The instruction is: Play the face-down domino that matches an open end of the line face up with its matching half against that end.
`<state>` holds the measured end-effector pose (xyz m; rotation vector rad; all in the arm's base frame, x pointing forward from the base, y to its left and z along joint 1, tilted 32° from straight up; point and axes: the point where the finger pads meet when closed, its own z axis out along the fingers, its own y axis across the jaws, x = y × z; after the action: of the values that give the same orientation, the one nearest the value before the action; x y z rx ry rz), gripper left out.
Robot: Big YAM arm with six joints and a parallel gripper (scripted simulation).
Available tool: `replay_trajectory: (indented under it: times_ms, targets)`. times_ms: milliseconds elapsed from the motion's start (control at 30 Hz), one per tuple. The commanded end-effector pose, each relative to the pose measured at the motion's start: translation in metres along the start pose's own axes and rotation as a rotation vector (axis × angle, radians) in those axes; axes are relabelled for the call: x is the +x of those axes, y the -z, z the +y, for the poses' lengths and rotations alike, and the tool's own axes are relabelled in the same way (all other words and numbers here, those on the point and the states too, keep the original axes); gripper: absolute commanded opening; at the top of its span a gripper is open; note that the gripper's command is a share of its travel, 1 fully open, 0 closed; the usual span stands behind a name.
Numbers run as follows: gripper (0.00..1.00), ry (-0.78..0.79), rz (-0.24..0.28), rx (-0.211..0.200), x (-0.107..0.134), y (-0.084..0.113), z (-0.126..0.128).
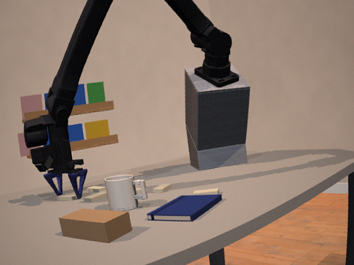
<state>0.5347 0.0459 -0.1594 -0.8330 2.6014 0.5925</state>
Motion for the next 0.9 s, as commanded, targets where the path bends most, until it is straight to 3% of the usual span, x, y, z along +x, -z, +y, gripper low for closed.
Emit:
replay_trajectory:
  times_ms: [0,133,167,467,700,733,867]
  targets:
    - [0.72,0.009,-0.022,0.019,-0.015,0.000,-0.005]
    - [0.72,0.009,-0.022,0.019,-0.015,0.000,-0.005]
    - [0.72,0.002,-0.009,0.010,-0.006,0.002,-0.003]
    - [0.72,0.008,-0.028,0.021,-0.018,0.000,-0.007]
    - [0.72,0.008,-0.028,0.021,-0.018,0.000,-0.007]
    - [0.72,-0.002,-0.010,0.010,-0.006,0.002,-0.003]
    - [0.72,0.004,-0.021,0.017,-0.013,0.002,-0.006]
